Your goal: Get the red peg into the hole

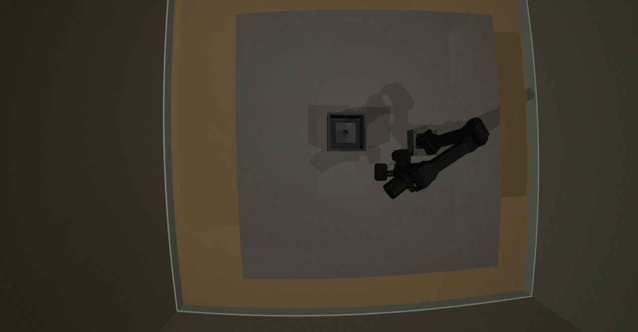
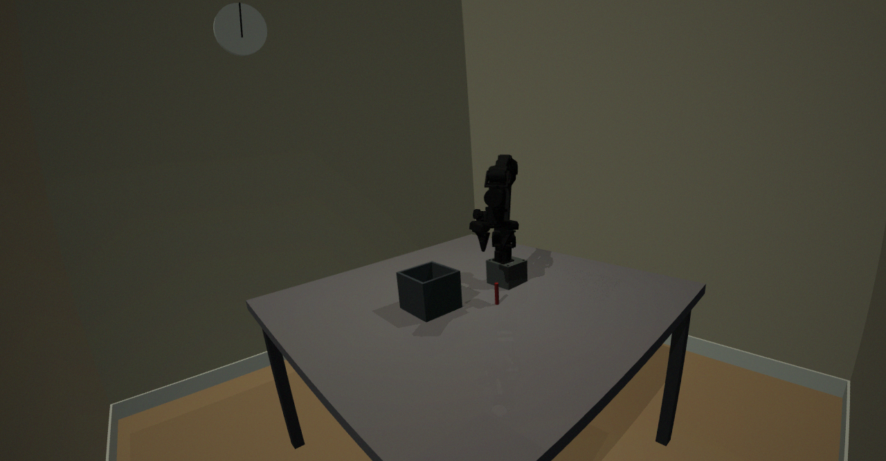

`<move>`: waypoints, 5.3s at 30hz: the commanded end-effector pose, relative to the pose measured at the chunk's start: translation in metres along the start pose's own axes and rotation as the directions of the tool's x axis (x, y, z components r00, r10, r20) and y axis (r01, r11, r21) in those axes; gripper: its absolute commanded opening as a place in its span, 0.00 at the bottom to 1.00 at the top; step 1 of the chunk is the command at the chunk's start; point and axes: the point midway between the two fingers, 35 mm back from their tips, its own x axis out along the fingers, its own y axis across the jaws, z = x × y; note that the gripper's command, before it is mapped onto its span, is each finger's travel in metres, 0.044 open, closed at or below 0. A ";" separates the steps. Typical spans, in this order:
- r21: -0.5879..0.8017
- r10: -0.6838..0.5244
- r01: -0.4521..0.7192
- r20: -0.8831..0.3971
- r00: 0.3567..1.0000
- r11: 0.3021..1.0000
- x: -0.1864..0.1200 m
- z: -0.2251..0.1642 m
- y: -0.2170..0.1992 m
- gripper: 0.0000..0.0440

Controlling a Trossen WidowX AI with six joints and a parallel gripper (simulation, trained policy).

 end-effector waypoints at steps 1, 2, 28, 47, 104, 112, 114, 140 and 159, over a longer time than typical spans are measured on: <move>-0.032 -0.051 0.051 0.016 0.999 0.998 0.013 -0.001 -0.008 1.00; -0.040 -0.063 0.064 0.021 0.998 0.997 0.016 -0.001 -0.010 1.00; -0.200 -0.219 0.246 0.149 0.964 0.948 0.098 0.002 -0.040 1.00; -0.213 -0.204 0.239 0.172 0.964 0.947 0.155 0.004 -0.048 0.85; -0.236 0.138 -0.147 -0.055 0.989 0.961 0.092 -0.057 0.073 0.00; -0.240 0.179 -0.182 -0.036 0.983 0.954 0.067 -0.040 0.098 0.00; -0.240 0.185 -0.186 -0.026 0.982 0.953 0.062 -0.035 0.104 0.00; -0.200 0.131 -0.108 0.108 0.985 0.974 0.046 0.059 0.139 0.00; -0.189 0.030 -0.007 0.119 0.992 0.982 0.062 0.106 0.144 0.00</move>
